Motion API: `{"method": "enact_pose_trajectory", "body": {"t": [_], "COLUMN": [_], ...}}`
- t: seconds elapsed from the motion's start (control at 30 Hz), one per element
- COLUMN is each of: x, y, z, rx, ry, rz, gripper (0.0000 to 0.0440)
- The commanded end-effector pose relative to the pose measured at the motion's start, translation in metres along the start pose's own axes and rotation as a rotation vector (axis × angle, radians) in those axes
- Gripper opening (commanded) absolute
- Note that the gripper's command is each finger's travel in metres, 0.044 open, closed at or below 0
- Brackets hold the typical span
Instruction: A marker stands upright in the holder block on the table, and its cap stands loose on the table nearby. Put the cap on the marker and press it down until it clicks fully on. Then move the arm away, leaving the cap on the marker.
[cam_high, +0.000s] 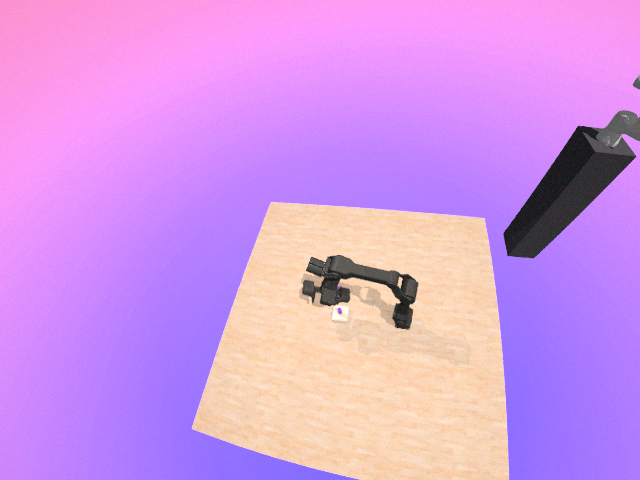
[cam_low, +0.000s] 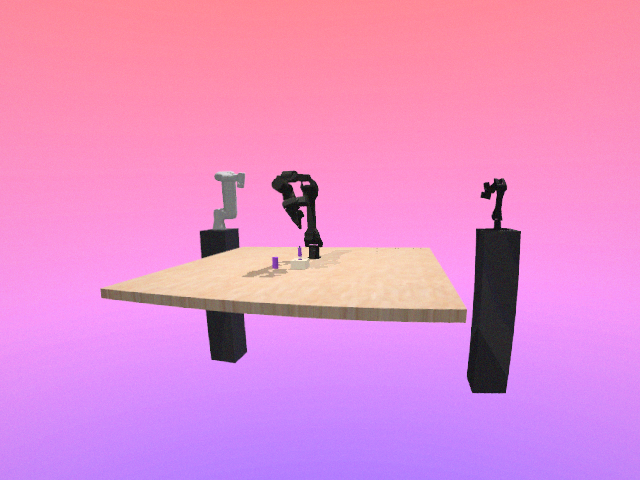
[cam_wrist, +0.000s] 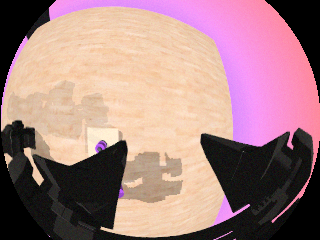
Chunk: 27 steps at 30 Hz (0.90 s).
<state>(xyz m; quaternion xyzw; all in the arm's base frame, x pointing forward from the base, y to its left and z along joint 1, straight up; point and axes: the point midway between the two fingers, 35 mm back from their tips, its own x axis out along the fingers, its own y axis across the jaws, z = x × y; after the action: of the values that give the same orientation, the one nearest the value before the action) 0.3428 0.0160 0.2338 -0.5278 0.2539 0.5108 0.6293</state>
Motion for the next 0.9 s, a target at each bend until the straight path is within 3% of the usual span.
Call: {"method": "enact_pose_trajectory", "body": {"t": [0.0,0.87], "x": [-0.001,0.005], "y": [0.003,0.036], "z": [-0.011,-0.081], "rx": [0.006,0.069], "ry": [0.022,0.131], "rz": [0.019,0.196], "gripper": [0.0330,0.0328]}}
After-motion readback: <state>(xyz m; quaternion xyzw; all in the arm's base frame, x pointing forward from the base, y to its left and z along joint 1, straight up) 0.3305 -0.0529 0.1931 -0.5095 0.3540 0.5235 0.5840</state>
